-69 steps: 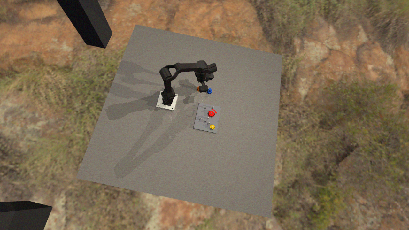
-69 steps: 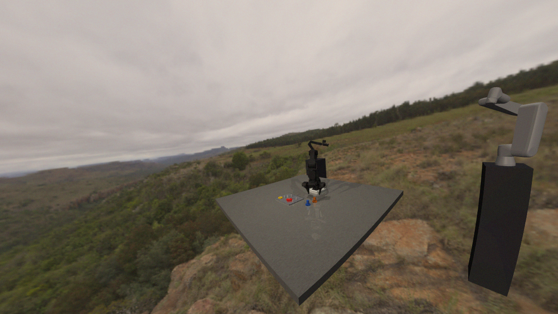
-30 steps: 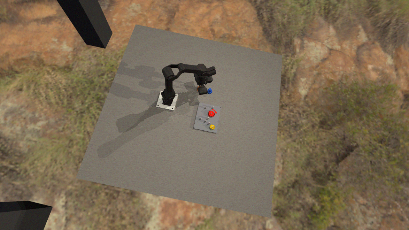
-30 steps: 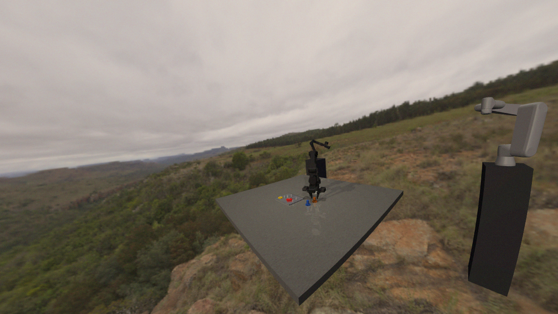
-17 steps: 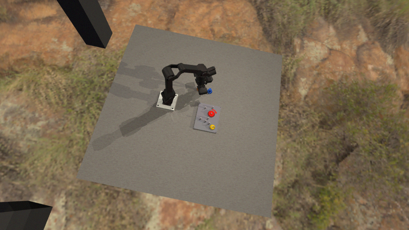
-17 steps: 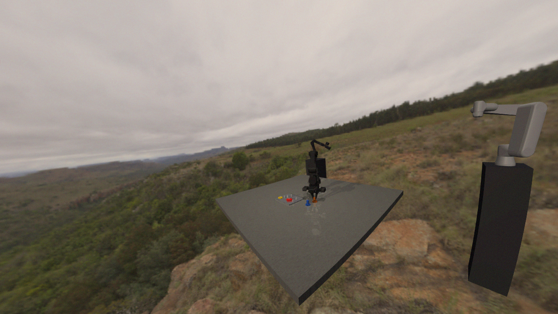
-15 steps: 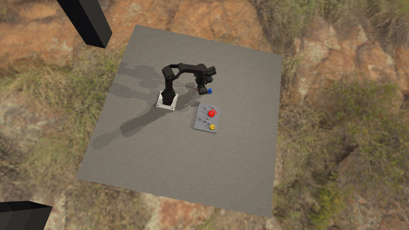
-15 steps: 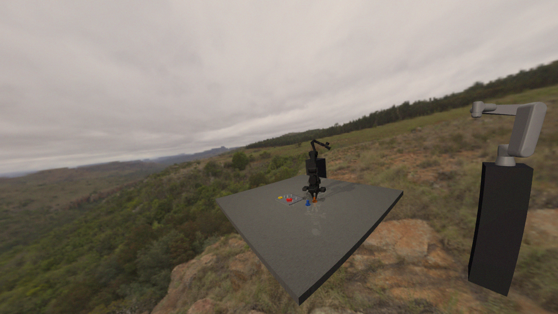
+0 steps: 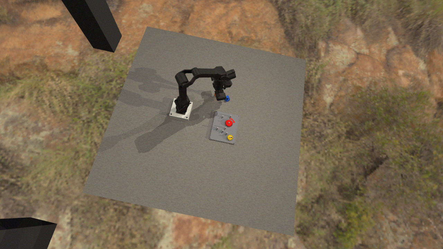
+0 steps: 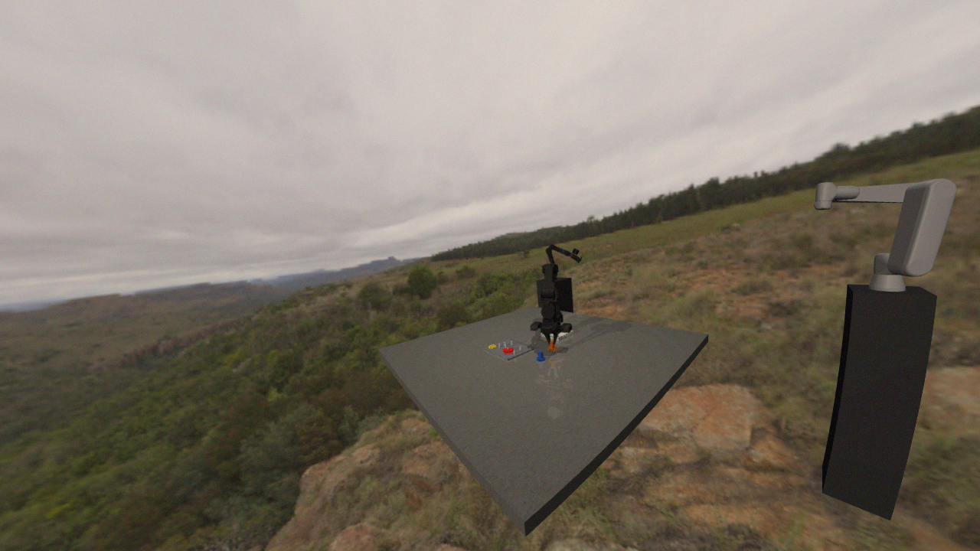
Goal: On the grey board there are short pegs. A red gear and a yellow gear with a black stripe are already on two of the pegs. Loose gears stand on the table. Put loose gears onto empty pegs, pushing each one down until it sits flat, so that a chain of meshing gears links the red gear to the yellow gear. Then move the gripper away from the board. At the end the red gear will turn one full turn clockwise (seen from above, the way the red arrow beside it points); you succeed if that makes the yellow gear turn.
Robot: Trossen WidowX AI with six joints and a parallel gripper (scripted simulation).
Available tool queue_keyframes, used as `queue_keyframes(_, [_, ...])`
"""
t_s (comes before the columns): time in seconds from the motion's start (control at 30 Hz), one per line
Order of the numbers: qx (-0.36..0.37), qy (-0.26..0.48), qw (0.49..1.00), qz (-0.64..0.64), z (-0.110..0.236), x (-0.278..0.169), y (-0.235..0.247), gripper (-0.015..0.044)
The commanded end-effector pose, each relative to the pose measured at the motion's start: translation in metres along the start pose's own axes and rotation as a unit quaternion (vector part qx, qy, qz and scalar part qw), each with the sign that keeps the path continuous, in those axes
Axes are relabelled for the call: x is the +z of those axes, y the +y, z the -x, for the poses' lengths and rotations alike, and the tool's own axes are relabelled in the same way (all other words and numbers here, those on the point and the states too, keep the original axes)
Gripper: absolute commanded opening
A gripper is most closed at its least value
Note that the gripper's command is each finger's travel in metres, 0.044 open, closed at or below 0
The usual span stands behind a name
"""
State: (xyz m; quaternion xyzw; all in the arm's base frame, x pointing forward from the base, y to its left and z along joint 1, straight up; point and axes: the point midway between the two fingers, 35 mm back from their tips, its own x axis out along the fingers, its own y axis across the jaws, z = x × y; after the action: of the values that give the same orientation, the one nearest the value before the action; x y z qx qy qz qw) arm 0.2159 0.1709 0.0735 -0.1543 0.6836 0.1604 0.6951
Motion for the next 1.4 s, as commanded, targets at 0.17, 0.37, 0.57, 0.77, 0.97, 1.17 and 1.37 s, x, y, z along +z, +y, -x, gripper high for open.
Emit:
queue_keyframes(0.17, [-0.002, -0.001, 1.000, -0.001, 0.018, 0.004, -0.001, 0.0000])
queue_keyframes(0.37, [-0.002, -0.004, 1.000, 0.000, 0.031, 0.006, -0.001, 0.0000])
queue_keyframes(0.57, [-0.002, -0.005, 1.000, 0.000, 0.043, 0.007, -0.001, 0.0000])
queue_keyframes(0.77, [-0.002, -0.005, 1.000, 0.000, 0.056, 0.007, -0.001, 0.0000])
queue_keyframes(0.97, [-0.002, -0.004, 1.000, 0.000, 0.068, 0.006, -0.002, 0.0000])
queue_keyframes(1.17, [-0.002, -0.004, 1.000, 0.000, 0.081, 0.005, -0.002, 0.0000])
queue_keyframes(1.37, [-0.001, -0.004, 1.000, 0.001, 0.094, 0.004, -0.003, 0.0000])
